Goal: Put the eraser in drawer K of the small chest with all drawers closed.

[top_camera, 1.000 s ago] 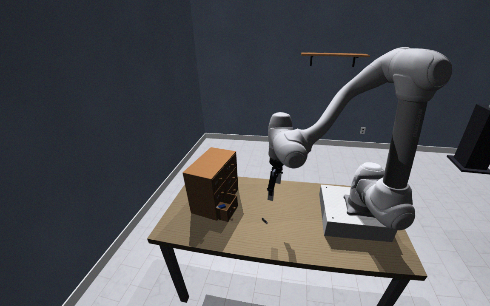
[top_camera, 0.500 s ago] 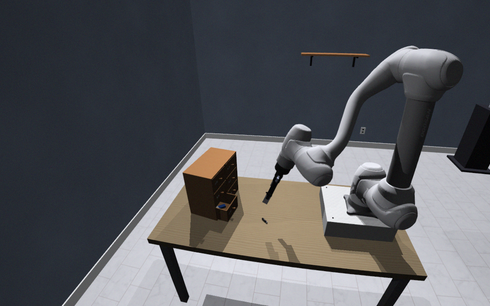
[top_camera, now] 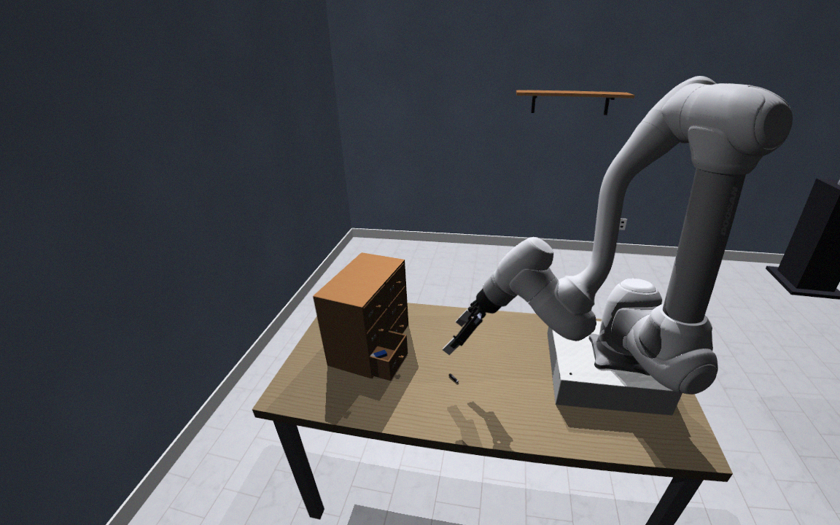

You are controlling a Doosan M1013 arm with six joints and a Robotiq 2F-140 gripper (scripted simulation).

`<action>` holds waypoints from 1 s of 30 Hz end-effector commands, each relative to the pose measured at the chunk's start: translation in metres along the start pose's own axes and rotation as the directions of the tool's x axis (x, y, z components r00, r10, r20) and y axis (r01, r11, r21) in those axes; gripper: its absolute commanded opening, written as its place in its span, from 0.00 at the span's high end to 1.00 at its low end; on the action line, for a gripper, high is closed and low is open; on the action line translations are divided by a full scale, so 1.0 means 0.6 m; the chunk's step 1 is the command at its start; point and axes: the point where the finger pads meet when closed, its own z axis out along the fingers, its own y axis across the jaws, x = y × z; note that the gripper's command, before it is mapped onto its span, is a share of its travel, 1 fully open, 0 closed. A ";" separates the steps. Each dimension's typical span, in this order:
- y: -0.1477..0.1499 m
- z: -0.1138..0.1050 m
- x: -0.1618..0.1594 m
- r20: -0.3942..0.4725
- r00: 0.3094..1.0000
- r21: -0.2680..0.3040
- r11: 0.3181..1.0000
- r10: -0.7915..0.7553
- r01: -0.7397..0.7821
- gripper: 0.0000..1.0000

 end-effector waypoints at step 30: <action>0.009 0.105 0.024 -0.576 0.817 -0.046 0.999 -0.015 -0.014 0.00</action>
